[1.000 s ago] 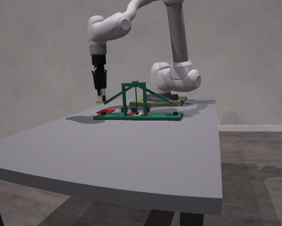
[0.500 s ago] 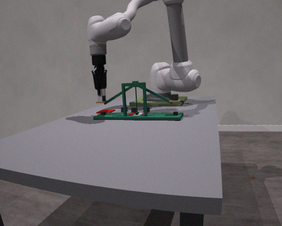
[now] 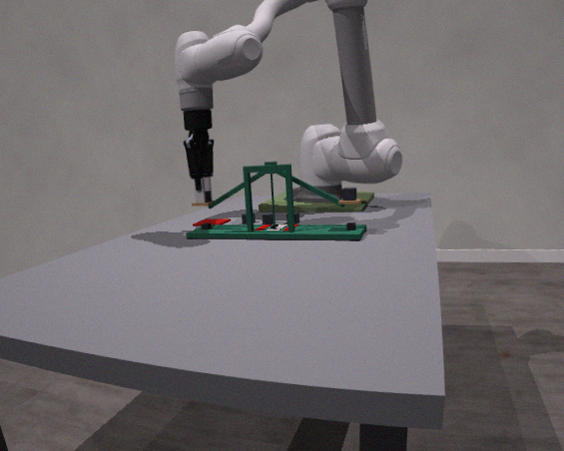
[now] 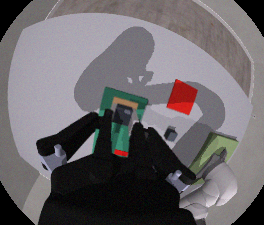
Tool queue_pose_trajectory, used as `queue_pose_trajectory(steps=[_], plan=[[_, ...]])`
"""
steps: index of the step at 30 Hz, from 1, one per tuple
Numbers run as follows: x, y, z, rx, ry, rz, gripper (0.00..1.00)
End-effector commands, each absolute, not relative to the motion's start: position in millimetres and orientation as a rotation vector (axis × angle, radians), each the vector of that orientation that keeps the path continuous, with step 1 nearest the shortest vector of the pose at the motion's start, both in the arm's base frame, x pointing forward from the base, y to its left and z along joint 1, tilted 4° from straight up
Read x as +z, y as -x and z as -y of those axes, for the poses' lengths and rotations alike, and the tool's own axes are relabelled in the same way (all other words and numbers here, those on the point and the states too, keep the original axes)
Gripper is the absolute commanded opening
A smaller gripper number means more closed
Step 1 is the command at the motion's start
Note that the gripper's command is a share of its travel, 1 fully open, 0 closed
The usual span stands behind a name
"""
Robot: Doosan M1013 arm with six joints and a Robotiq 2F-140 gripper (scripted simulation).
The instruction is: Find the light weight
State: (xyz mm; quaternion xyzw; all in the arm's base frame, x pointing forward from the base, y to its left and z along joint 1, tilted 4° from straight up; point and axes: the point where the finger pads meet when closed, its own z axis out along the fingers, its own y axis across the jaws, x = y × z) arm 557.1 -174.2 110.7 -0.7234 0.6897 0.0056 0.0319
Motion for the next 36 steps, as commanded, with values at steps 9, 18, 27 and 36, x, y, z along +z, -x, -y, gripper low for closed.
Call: queue_pose_trajectory(steps=[9,18,27,36], plan=[[110.8,-557.1,174.2,0.017,2.228,-2.124,0.31],[110.8,-557.1,174.2,0.017,2.228,-2.124,0.35],[111.1,-557.1,174.2,0.017,2.228,-2.124,0.35],[134.1,-556.2,175.5,0.017,2.228,-2.124,0.35]])
